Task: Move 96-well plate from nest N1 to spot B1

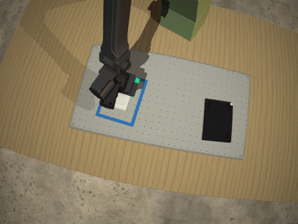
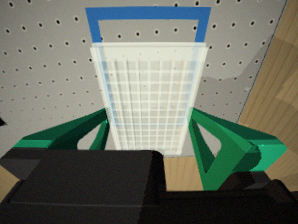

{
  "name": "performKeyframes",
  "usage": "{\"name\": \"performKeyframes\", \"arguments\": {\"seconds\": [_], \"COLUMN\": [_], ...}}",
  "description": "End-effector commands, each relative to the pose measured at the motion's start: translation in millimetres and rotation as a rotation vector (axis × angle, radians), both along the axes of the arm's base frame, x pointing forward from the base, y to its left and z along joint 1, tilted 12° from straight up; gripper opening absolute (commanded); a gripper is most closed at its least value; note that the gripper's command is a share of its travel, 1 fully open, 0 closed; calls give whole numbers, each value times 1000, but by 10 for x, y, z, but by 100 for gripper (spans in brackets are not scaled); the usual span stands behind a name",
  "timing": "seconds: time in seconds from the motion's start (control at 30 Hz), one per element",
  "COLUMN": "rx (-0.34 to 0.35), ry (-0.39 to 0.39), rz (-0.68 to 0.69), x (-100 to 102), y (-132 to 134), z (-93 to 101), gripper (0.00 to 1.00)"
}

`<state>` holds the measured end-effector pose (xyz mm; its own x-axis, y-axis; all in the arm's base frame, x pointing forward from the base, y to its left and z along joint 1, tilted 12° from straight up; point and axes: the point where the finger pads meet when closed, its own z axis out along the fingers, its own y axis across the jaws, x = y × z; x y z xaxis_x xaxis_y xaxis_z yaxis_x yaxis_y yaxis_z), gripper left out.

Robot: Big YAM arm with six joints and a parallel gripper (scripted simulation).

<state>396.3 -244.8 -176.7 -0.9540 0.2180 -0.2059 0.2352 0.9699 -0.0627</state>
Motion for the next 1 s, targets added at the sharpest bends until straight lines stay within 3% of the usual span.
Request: {"name": "performKeyframes", "arguments": {"seconds": [0.0, 0.93, 0.97], "rx": [-9, -10, -3], "ry": [-14, -18, -4], "rz": [8, 2, 6], "x": [7, 32, -47], "y": [-25, -26, -7], "z": [31, 57, -57], "gripper": [0, 0, 0]}}
